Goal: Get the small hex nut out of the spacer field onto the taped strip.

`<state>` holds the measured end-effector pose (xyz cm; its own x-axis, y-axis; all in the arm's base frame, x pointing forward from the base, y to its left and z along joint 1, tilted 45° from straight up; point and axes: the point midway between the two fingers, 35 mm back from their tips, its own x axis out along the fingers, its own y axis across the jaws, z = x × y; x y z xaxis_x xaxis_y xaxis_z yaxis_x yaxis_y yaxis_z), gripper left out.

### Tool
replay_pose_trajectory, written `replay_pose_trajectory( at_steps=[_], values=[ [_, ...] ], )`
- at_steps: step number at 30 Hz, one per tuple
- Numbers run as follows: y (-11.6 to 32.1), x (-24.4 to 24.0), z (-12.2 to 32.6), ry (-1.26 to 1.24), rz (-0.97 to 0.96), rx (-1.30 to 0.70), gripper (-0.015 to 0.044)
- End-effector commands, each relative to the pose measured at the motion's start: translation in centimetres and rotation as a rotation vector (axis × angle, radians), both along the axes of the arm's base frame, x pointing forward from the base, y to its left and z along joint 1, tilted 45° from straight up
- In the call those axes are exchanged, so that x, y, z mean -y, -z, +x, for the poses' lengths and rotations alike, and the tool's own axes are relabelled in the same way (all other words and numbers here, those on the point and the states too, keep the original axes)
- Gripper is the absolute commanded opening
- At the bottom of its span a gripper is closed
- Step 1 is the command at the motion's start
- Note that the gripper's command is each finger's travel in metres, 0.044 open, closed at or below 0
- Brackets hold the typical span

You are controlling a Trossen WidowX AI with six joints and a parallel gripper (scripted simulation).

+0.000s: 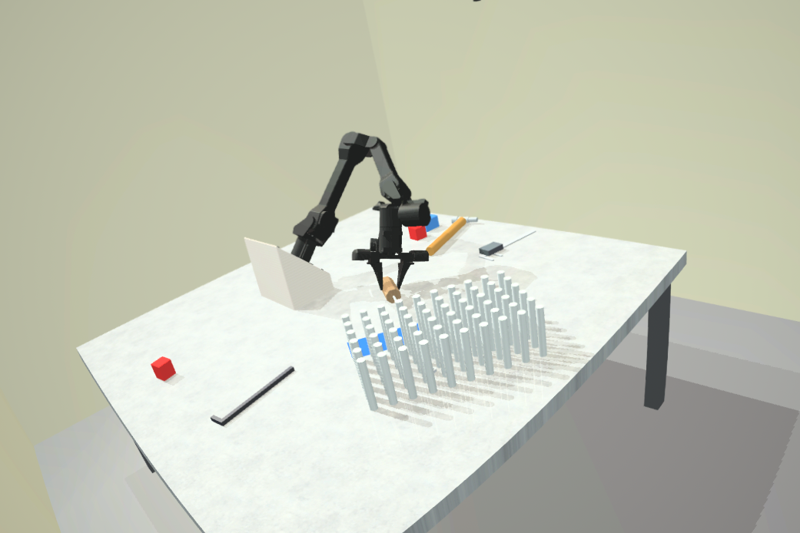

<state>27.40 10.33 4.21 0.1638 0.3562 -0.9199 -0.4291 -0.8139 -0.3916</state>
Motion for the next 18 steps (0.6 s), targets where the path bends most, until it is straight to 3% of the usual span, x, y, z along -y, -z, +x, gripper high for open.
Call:
replay_pose_trajectory(
  at_steps=[1, 18],
  values=[
    [0.0, 0.1, 0.6, -0.001, -0.003, 0.009, 0.0],
    [0.2, 0.4, 1.6, -0.003, -0.003, 0.011, 0.0]
  ],
)
